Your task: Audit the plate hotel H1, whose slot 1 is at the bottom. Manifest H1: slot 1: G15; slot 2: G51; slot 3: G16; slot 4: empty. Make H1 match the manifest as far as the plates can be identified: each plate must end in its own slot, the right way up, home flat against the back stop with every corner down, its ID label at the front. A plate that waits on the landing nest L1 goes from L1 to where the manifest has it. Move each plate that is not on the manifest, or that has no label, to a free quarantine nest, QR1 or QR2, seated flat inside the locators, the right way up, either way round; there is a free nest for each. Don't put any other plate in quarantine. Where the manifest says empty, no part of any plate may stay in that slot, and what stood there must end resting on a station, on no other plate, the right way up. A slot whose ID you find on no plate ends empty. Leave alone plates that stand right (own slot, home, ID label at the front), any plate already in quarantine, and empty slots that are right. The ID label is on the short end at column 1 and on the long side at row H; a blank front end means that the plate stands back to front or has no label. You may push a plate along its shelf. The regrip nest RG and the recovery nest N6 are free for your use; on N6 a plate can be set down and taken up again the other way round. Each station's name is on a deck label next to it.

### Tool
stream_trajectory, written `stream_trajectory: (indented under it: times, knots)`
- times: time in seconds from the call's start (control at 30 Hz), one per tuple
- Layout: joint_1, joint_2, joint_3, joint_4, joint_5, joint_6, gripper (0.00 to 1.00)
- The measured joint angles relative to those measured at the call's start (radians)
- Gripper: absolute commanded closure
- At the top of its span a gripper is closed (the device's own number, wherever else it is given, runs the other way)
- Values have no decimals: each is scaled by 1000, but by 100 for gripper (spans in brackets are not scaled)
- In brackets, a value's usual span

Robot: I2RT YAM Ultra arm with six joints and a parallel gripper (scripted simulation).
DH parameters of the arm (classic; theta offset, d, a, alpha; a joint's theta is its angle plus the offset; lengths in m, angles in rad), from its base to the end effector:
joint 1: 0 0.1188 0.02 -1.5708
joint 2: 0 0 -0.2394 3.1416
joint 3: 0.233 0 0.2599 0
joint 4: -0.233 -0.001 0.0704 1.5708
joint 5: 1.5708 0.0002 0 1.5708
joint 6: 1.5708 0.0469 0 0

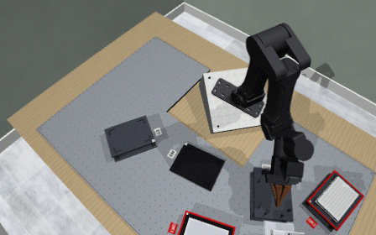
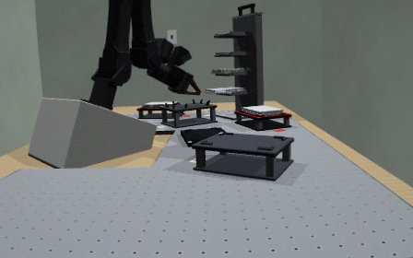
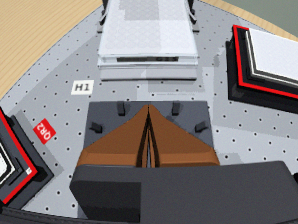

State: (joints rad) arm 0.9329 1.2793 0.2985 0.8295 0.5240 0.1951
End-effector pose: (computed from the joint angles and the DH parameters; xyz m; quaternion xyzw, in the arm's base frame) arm 0.1678 0.1886 0.1544 -0.1067 0.7442 0.1704 0.6370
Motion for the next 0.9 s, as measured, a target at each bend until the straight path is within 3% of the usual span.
stream_trajectory:
  times: [0.9]
  knots:
    - [-37,37,52,-10,-38,-7,100]
